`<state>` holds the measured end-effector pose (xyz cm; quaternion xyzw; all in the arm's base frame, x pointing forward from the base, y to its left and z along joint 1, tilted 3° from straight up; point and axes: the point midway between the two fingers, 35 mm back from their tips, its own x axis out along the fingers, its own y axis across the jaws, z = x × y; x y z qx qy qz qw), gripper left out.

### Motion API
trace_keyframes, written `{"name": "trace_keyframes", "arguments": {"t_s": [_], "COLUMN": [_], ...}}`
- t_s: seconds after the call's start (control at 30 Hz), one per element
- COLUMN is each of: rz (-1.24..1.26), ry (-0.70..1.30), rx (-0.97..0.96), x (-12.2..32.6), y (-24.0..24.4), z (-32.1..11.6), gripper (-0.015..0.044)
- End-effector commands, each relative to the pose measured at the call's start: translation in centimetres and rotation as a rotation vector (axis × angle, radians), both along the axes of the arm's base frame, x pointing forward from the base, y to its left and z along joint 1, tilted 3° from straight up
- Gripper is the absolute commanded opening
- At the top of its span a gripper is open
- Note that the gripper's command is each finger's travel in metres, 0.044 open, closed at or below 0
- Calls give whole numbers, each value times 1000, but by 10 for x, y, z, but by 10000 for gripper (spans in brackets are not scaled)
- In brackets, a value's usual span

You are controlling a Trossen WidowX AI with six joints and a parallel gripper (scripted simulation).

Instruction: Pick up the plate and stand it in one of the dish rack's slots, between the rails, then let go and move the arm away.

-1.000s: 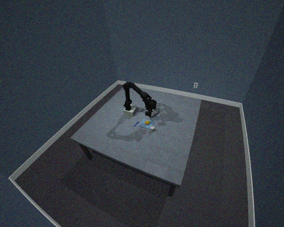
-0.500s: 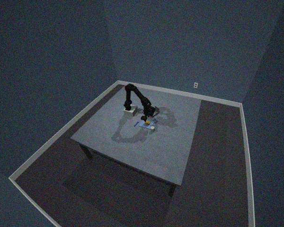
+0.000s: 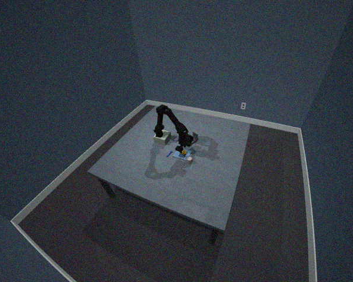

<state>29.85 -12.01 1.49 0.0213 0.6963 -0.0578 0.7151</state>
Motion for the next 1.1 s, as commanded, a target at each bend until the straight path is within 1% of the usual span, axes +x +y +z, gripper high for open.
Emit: {"name": "trace_keyframes", "arguments": {"t_s": [0.0,0.67,0.73,0.93,1.07], "rz": [-3,-3,-3,-3,-3], "ry": [0,0,0,0,0], "rx": [-3,-3,-3,-3,-3], "x": [0,1,1,1,1], "y": [-1,-2,-2,-2,-2], "z": [-6,-35,-35,-35,-35], "gripper": [400,400,349,349,322]}}
